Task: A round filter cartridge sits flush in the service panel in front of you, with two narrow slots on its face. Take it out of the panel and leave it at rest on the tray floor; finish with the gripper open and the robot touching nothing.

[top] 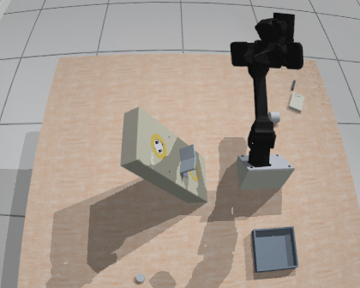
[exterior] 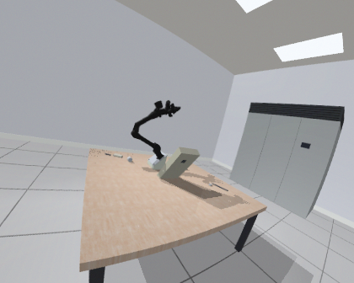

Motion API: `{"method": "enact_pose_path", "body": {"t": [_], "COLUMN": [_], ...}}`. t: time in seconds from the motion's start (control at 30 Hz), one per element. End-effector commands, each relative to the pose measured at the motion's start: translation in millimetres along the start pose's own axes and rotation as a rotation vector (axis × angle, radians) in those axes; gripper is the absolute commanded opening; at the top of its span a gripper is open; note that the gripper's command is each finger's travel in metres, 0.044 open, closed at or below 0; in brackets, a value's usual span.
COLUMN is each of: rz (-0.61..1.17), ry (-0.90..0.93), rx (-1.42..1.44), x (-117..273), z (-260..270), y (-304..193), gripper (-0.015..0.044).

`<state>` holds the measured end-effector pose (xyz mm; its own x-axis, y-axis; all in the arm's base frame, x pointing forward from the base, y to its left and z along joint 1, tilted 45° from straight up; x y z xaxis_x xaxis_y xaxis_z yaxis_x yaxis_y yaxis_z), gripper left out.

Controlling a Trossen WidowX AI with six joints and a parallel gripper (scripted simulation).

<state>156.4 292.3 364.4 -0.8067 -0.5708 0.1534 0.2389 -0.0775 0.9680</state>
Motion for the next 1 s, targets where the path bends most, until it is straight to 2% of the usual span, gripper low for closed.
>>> {"method": "enact_pose_path", "body": {"t": [0.0,0.3,0.6,0.7,0.97], "rz": [0.07,0.349,0.807,0.89,0.89], "ry": [-0.163,-0.581,-0.907,-0.942,-0.941], "rx": [0.131,0.531,0.941,0.998,0.998], "x": [-22,-44,-13,-4,-4], "z": [-36,-145,-254,-268,-268], "y": [-31,-103,-167,-175,-175], "gripper": [0.0105,0.0105,0.0105,0.0105,0.0105]}}
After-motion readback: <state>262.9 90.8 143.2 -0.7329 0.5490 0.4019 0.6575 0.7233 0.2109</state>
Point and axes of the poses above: the point midway between the two fingers, 35 mm back from their tips, its own x axis back along the fingers, its own z axis across the jaws, y = z × x, the point moved 3 cm from there along x, back along the fingers, and after that the axes turned 11 degrees about -x, right-handed, at the moved point
